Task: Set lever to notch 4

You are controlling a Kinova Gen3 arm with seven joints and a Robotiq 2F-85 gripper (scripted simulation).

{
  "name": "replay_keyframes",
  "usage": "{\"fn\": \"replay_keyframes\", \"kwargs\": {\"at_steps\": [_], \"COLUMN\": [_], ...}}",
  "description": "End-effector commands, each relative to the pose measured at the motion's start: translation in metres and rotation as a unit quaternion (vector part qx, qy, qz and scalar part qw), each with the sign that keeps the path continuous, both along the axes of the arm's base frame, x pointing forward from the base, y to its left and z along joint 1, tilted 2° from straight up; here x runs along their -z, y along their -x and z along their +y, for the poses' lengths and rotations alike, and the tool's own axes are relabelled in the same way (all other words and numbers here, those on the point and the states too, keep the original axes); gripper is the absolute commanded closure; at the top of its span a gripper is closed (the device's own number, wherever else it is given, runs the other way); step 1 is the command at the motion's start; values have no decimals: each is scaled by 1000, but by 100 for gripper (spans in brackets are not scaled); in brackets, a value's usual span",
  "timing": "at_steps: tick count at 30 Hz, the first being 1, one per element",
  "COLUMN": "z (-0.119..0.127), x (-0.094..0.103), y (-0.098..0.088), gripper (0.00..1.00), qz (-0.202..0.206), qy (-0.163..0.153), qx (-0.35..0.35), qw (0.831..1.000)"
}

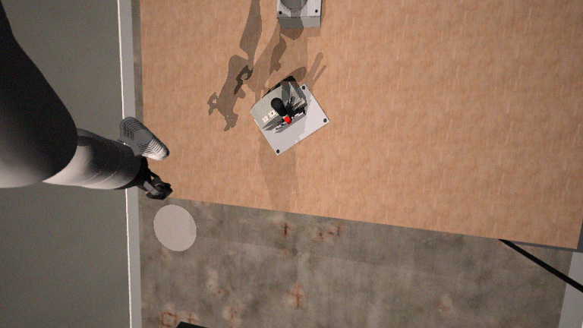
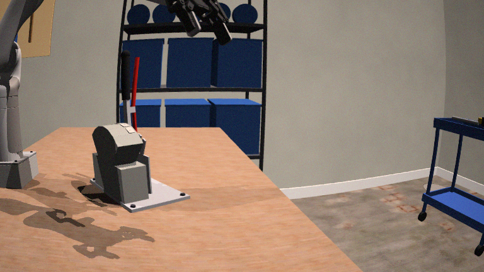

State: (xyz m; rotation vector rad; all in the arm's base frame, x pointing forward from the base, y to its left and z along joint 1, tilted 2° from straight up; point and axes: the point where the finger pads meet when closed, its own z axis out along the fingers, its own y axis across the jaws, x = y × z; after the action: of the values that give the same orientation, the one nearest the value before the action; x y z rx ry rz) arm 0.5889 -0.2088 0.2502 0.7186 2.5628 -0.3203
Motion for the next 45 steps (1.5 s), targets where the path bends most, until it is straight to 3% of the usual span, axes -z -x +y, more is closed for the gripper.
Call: {"fn": "replay_keyframes", "kwargs": {"at_steps": [1, 11, 12, 28, 29, 34, 35, 45], "z": [44, 44, 57, 70, 82, 82, 94, 106], "x": [-20, -20, -21, -23, -25, -25, -26, -28], "y": [2, 2, 9, 17, 24, 24, 32, 40], "gripper": [0, 0, 0, 0, 0, 0, 0, 0], "qz": [-3, -3, 3, 10, 17, 17, 24, 31], "qy": [-15, -15, -26, -37, -47, -47, -58, -68], "qx": [-8, -8, 1, 9, 17, 17, 25, 33], "qw": [1000, 1000, 1000, 999, 999, 999, 998, 997]}}
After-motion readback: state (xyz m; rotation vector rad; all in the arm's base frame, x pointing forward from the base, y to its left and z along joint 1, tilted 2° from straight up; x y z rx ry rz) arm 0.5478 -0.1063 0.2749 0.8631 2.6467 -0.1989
